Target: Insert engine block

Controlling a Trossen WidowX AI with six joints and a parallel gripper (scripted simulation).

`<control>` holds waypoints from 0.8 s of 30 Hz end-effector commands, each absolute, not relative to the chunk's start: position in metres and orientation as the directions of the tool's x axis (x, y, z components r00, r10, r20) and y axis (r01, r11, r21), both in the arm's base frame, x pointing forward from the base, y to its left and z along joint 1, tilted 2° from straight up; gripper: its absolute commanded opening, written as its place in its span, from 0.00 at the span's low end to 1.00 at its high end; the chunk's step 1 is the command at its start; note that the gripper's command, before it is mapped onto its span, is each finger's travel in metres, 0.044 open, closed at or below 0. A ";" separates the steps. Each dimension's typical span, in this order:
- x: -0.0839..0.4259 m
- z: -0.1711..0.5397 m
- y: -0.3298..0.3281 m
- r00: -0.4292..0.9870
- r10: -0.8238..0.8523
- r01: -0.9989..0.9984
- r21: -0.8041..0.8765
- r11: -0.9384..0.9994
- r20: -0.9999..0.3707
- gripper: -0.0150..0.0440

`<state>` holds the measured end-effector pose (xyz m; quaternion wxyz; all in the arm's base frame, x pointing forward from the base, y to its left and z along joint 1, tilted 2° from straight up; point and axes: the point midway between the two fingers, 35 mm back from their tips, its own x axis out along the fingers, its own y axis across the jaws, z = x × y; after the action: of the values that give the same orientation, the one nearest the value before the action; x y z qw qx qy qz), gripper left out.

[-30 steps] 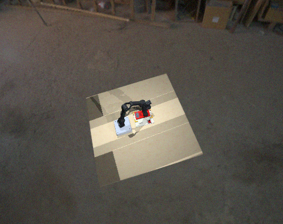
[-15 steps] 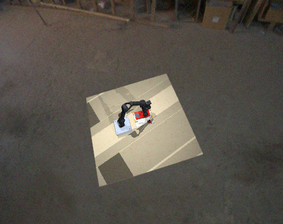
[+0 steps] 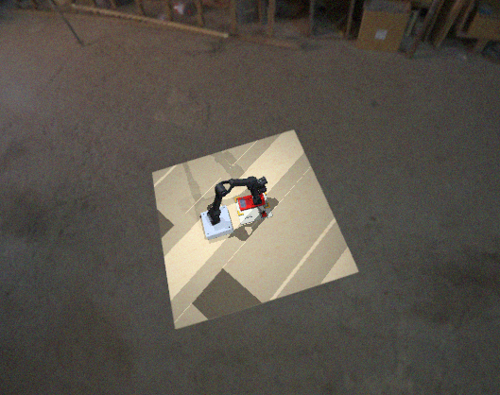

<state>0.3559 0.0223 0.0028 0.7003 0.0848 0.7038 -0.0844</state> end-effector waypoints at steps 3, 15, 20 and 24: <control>0.356 0.002 0.023 -0.004 0.005 0.236 0.004 0.972 -1.000 0.52; 0.356 0.000 0.023 -0.004 0.005 0.235 0.004 0.972 -1.000 0.52; 0.356 -0.001 0.023 -0.004 0.005 0.234 0.004 0.972 -1.000 0.52; 0.356 -0.001 0.023 -0.004 0.005 0.234 0.004 0.972 -1.000 0.52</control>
<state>0.3559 0.0223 -0.0002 0.7002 0.0848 0.7038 -0.0844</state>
